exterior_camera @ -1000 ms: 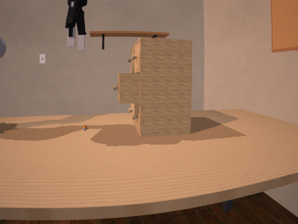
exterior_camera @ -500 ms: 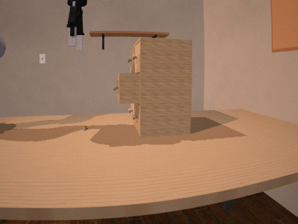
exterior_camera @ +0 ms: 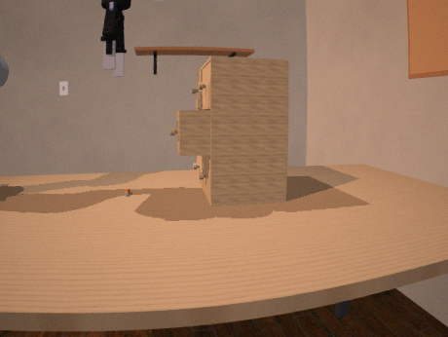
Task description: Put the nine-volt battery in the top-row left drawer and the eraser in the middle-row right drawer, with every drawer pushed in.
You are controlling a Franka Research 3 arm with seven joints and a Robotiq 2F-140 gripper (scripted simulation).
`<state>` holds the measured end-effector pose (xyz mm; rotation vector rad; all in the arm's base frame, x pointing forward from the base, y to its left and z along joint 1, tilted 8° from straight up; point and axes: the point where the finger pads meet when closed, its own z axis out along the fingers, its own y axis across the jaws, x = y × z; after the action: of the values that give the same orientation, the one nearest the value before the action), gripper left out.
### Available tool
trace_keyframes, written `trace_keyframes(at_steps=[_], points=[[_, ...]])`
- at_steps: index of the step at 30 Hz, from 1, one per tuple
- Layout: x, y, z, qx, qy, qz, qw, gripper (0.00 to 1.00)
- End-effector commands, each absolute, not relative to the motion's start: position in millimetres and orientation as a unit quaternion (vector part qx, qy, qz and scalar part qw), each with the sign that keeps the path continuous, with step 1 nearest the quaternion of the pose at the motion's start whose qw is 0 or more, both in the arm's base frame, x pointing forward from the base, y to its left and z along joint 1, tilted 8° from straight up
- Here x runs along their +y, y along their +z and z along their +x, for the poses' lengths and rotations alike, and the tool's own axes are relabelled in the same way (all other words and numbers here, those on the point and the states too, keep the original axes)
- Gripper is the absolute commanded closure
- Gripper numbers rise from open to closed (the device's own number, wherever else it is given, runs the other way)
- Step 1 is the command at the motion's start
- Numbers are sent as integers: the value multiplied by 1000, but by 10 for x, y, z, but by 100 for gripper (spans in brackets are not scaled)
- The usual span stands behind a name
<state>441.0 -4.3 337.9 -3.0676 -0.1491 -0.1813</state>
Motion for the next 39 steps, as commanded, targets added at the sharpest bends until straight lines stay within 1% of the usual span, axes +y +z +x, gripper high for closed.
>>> trace_keyframes(at_steps=[1,8,13,16,19,25,26,28,30,33,34,39], points=[[-49,3381,4412,-53,-59,-996,32,0],[-50,3384,4392,-23,-58,-997,35,0],[-85,3400,4296,113,-54,-991,46,0],[-85,3400,4296,113,-54,-991,46,0],[-107,3407,4234,199,-50,-977,52,0],[-119,3409,4199,253,-48,-965,56,0],[-132,3409,4163,299,-45,-951,58,0],[-132,3409,4163,306,-45,-949,59,0],[-146,3409,4124,357,-42,-931,62,0],[-146,3409,4124,362,-41,-929,62,0],[-160,3406,4085,410,-38,-909,65,0],[-174,3401,4045,477,-33,-876,68,0]])
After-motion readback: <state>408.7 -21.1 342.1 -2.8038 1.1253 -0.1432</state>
